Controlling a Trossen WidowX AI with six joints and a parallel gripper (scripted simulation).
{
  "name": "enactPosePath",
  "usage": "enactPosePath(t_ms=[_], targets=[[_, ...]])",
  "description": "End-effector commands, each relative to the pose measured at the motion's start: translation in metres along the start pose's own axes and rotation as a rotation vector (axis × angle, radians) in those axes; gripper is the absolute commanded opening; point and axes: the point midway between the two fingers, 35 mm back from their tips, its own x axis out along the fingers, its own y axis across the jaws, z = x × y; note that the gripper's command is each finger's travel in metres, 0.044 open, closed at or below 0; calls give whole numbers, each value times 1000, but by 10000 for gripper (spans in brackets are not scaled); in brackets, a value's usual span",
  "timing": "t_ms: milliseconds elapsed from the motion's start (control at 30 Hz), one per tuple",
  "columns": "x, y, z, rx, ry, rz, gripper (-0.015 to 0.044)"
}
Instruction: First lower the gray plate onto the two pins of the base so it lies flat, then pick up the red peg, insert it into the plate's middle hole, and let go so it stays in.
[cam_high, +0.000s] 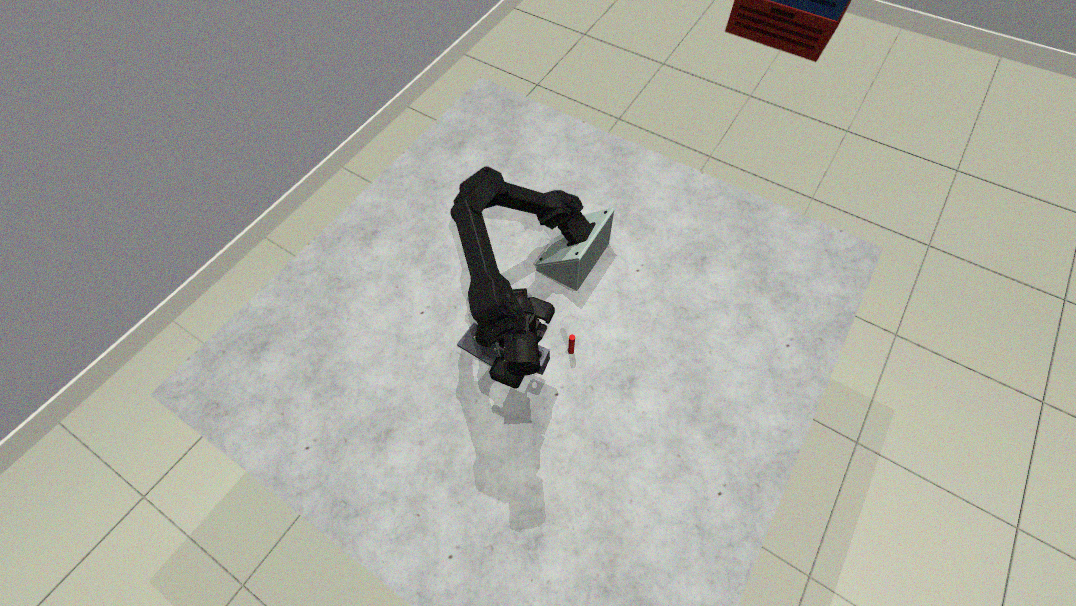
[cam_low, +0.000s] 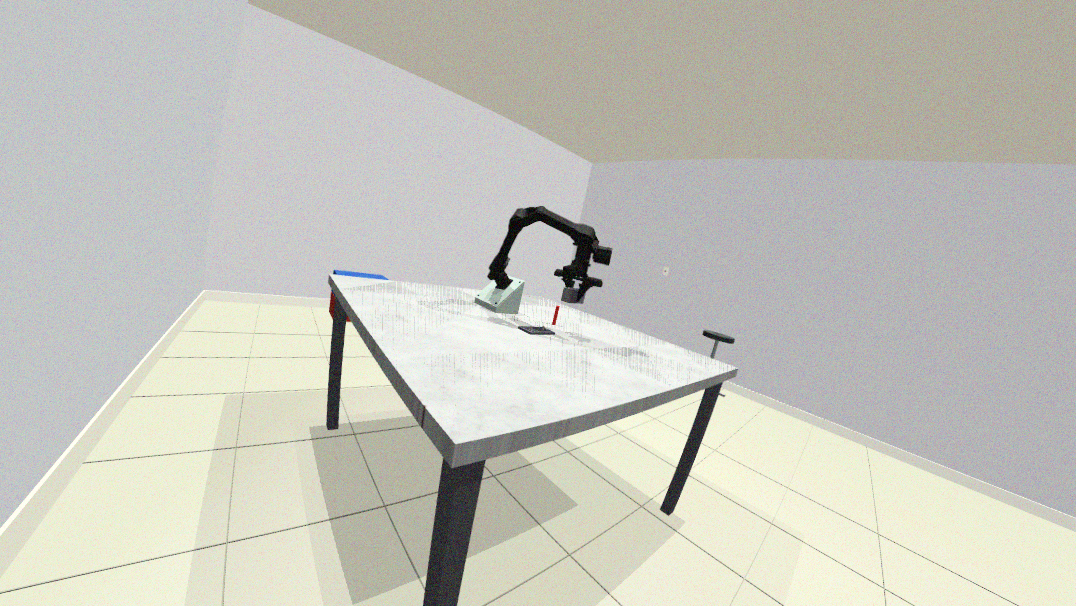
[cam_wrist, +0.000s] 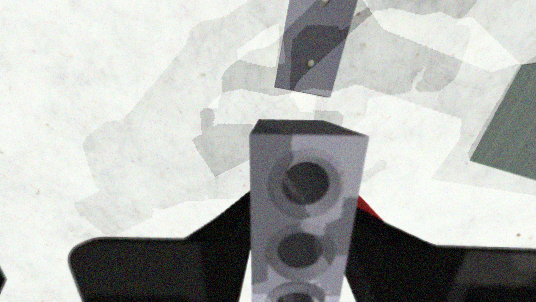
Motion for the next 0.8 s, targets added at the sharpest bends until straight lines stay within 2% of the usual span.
enactPosePath(t_ms=[0,767], targets=[[3,1,11,9,2,10,0],[38,-11,76,85,3,13,0]])
